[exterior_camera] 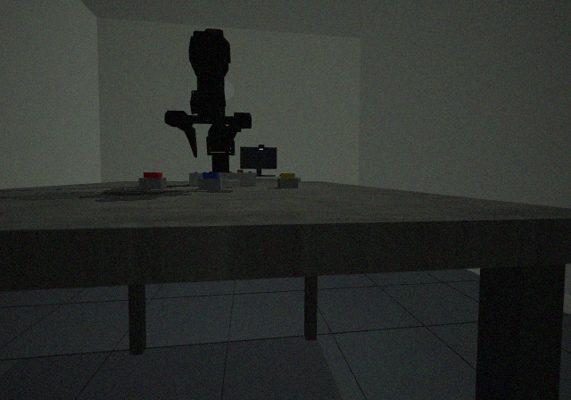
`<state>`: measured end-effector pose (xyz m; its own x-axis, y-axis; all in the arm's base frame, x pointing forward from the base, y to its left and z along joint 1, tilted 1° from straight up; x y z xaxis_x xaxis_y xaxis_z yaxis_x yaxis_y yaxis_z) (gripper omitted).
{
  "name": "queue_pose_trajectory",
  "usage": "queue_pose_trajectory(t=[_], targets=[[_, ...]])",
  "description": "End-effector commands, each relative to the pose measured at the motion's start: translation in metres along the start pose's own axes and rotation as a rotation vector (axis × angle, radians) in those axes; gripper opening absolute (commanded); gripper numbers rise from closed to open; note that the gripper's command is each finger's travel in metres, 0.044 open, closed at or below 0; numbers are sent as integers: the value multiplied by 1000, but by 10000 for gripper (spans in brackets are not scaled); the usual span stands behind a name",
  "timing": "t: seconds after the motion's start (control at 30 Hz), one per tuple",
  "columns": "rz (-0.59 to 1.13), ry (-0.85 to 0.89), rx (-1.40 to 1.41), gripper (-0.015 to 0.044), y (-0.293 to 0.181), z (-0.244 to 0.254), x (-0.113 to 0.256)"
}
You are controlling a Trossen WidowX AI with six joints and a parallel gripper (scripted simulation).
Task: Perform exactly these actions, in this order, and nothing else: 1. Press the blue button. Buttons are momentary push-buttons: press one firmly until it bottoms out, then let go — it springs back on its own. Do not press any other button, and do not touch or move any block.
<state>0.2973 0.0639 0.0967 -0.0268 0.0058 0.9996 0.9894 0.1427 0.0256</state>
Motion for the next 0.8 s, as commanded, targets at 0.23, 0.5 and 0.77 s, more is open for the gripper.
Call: queue_pose_trajectory(t=[0.23,0.5,0.77], targets=[[-1,-5,7,20,0,0,-11],[-1,-5,7,20,0,0,-12],[0,-5,7,20,0,0,-24]])
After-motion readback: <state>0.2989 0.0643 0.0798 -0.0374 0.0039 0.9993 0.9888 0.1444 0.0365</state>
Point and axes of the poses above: the point midway between the two fingers, 35 mm back from their tips, its own x axis back along the fingers, its own z axis across the jaws, y = z × x, the point moved 2 cm from there along x, back along the fingers, and after that the axes turned 2 degrees about -x, right-handed, at the moved point
